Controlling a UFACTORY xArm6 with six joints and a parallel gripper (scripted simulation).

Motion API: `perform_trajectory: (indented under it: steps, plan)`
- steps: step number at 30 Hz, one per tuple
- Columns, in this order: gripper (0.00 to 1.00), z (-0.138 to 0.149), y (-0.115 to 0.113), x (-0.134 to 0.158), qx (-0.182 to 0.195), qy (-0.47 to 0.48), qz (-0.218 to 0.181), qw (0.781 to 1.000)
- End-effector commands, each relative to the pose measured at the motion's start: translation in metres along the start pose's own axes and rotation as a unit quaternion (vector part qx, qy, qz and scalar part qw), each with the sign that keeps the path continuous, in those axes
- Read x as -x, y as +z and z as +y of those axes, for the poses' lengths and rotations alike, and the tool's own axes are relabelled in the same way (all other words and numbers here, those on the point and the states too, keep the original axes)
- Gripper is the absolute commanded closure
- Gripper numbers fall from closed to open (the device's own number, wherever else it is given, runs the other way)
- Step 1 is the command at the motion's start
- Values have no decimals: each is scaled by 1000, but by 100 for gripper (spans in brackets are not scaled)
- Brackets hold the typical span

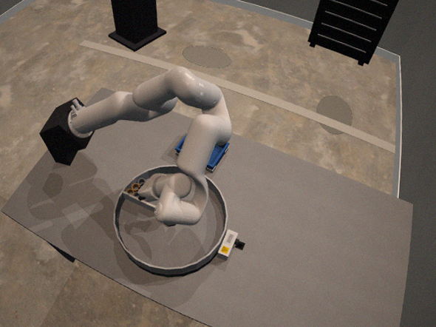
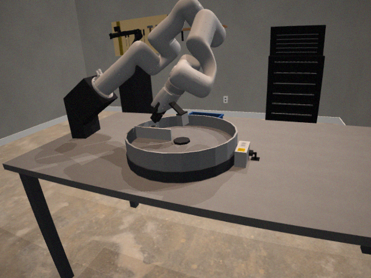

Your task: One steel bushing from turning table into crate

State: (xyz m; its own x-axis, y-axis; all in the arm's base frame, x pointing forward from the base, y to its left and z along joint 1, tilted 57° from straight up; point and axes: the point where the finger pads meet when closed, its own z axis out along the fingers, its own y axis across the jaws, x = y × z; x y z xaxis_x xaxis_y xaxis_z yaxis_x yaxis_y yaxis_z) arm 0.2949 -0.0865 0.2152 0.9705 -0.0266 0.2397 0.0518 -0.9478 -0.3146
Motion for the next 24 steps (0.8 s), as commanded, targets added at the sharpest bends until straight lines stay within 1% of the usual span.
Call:
perform_trajectory:
  steps: [1, 18, 24]
  plan:
    - [90, 0, 4, -5, 1, 0, 1, 1000]
    - [90, 0, 8, -8, 1, 0, 1, 1000]
    - [90, 0, 16, -14, 1, 0, 1, 1000]
